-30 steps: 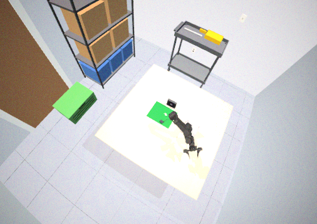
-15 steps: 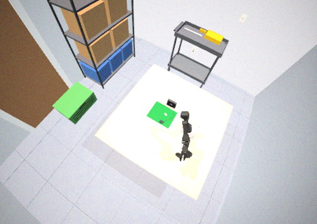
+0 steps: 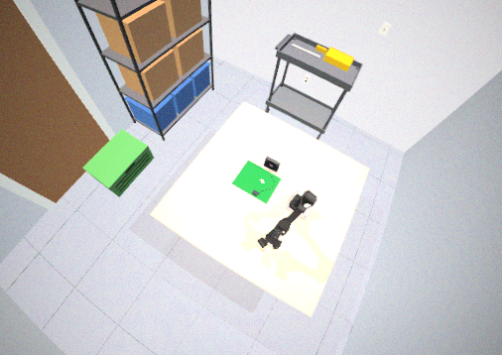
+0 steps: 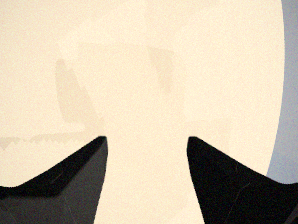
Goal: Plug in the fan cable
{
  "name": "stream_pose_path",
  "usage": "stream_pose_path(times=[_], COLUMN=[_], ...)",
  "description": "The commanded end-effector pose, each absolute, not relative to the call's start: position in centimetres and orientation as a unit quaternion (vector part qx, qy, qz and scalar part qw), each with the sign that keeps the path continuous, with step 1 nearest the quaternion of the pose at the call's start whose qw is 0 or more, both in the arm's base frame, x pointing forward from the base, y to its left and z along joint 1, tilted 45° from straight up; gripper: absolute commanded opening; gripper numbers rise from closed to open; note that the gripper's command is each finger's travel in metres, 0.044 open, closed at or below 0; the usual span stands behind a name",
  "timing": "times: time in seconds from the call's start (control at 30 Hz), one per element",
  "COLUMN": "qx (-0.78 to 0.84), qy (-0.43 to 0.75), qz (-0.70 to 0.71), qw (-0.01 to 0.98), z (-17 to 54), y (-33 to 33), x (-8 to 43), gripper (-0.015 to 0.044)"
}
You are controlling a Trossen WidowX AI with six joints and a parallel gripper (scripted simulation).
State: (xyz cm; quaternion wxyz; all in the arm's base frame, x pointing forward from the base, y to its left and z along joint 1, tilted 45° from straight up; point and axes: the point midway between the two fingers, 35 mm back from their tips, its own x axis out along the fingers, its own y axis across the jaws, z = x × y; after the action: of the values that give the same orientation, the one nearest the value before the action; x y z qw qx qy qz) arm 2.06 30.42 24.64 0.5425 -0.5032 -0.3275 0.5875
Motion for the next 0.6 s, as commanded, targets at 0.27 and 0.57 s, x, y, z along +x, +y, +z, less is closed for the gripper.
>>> stream_pose_path(times=[0.27, 0.57], qx=[-0.688, -0.736], qy=[-0.228, -0.185], qz=[0.533, 0.575], qw=[0.437, 0.305], z=[19.3, 13.7], y=[28.0, 20.9], x=[15.5, 22.8], gripper=[0.021, 0.021])
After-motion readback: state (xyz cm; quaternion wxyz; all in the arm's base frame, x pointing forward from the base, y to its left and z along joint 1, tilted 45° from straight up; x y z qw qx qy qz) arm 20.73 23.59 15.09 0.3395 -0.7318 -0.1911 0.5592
